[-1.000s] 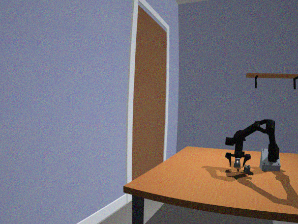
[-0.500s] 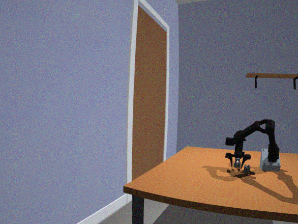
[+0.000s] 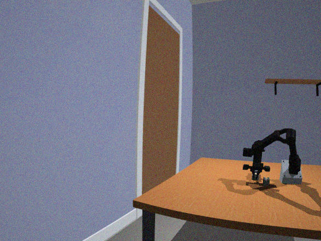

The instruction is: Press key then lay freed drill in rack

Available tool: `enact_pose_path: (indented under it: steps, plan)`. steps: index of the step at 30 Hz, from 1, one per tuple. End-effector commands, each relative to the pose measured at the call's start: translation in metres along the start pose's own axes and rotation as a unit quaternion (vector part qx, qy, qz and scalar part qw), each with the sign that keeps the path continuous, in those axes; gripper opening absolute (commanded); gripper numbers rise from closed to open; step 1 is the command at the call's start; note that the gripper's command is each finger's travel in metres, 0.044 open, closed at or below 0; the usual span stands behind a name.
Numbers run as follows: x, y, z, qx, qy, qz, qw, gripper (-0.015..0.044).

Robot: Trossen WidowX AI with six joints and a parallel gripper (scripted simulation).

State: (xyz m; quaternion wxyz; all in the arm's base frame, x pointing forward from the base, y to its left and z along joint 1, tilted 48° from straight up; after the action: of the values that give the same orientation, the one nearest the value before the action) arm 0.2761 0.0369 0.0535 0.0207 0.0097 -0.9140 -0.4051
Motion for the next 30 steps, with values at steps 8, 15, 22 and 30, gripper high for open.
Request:
enact_pose_path:
  steps: [8, 15, 22, 30]
  plan:
    - [0.002, 0.0, -0.003, 0.001, 0.002, 0.0, 1.0, 0.0]
    - [0.002, 0.005, -0.003, 0.001, 0.002, 0.0, 1.0, 0.0]
    - [0.001, 0.012, -0.003, 0.001, 0.002, 0.0, 1.0, 0.0]
    - [0.001, 0.023, -0.005, 0.0, 0.002, 0.0, 1.0, 0.0]
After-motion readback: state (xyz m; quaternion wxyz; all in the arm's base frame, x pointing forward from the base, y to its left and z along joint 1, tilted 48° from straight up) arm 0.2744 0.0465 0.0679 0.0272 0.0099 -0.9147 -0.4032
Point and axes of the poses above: the point midway between the two fingers, 35 mm back from their tips, its own z axis out along the fingers, its own x axis across the jaws, y = z × x, the point moved 6 cm from there along -z, back along the fingers, and after that the axes turned 1 degree about -z, right-handed, at the moved point
